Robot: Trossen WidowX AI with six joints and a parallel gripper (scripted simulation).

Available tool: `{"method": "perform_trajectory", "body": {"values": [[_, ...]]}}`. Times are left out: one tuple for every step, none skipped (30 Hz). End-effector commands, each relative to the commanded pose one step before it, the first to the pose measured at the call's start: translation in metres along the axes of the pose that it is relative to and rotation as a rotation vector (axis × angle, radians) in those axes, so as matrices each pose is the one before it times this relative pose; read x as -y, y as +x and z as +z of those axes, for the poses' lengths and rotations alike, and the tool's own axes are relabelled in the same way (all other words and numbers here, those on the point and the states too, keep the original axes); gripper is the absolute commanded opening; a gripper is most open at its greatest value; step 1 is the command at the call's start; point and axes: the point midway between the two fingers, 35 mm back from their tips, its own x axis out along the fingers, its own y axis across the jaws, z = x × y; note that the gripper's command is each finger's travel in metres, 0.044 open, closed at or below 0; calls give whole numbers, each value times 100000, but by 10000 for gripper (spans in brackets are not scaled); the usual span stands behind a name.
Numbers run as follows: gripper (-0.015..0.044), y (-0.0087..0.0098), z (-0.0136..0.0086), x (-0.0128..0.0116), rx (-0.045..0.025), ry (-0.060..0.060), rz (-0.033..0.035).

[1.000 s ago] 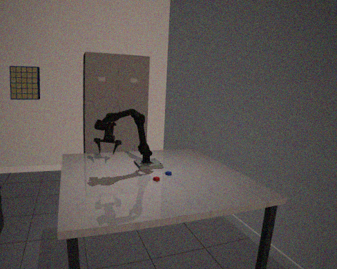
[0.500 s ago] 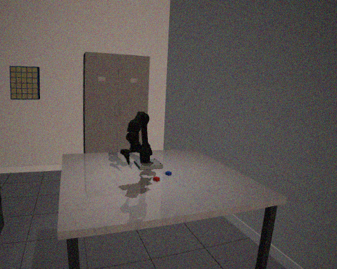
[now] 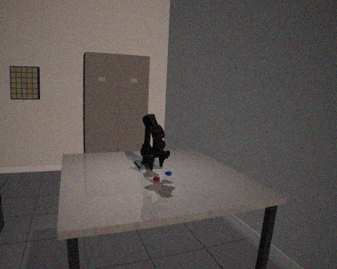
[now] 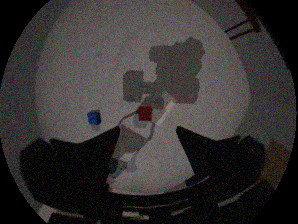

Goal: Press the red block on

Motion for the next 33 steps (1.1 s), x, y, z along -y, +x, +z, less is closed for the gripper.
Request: {"method": "perform_trajectory", "body": {"values": [[440,3143,-53,-330,-1771,19,146],[440,278,-14,-9,-3,0,0],[440,0,0,0,0,0,0],[440,0,0,0,0,0,0],[440,0,0,0,0,0,0],[440,0,0,0,0,0,0],[440,121,12,-4,1,0,0],[440,361,34,-15,2,0,1],[440,541,44,-26,2,0,2],[440,360,24,-21,1,0,2],[440,120,7,-7,0,0,1],[440,0,0,0,0,0,0],[440,0,0,0,0,0,0],[440,0,0,0,0,0,0],[440,26,1,1,0,0,0],[440,78,4,2,0,0,0],[440,129,5,3,0,0,0],[440,160,6,4,0,0,-1],[440,161,5,3,0,0,0],[440,160,5,3,0,0,0],[440,160,4,2,-1,0,0],[440,160,3,2,-1,0,0],[440,160,2,1,-1,0,0],[440,160,2,1,-1,0,0],[440,159,1,0,-1,0,0],[440,160,0,0,-1,0,0],[440,160,0,-1,-1,0,0],[440,160,-1,-1,-1,0,0],[440,159,-2,-2,-1,0,0],[440,159,-3,-2,-1,0,0],[440,159,-3,-3,-1,0,0],[440,158,-4,-3,-1,0,0],[440,126,-4,-3,-1,0,0]]}}
